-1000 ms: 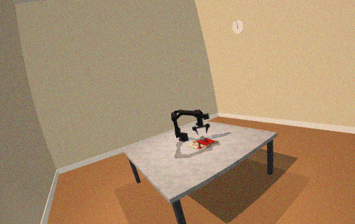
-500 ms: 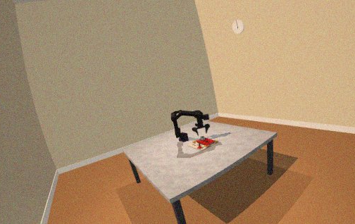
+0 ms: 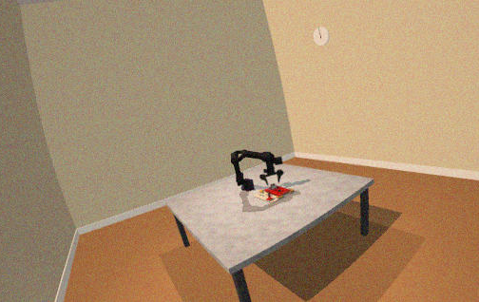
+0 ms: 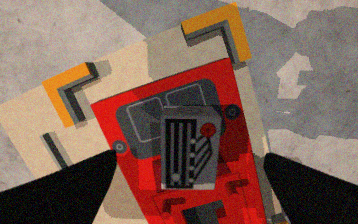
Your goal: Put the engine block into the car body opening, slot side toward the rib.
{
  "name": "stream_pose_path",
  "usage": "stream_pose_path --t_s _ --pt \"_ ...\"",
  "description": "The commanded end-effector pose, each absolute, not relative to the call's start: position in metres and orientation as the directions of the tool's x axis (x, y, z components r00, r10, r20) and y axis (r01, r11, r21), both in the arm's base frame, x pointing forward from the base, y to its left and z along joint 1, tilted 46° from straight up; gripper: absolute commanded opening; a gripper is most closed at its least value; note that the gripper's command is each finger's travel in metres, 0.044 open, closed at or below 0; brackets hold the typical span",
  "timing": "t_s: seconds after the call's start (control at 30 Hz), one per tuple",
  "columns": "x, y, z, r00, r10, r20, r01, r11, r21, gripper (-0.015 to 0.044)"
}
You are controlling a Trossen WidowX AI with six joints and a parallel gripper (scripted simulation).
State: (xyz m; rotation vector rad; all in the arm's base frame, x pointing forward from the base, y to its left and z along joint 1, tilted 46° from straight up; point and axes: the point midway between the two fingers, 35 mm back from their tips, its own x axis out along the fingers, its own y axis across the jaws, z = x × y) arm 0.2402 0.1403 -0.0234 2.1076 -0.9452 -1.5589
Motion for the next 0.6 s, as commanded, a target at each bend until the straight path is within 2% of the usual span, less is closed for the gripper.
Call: stream_pose_path --t_s 0.0,0.17,0.53,0.57 --pt "0.2411 0.1344 -0.0288 0.17 -0.696 -0.698 -0.297 -0.711 0.637 0.044" --pt "0.2419 0.1304 -0.0325 0.17 -0.696 -0.698 -0.298 -0.711 0.637 0.044" --pt "0.2419 0.1304 -0.0325 0.17 -0.696 -0.698 -0.298 -0.711 0.637 0.0151" --pt "0.2419 0.1304 -0.0325 0.17 -0.696 -0.698 -0.298 -0.711 0.637 0.0145"
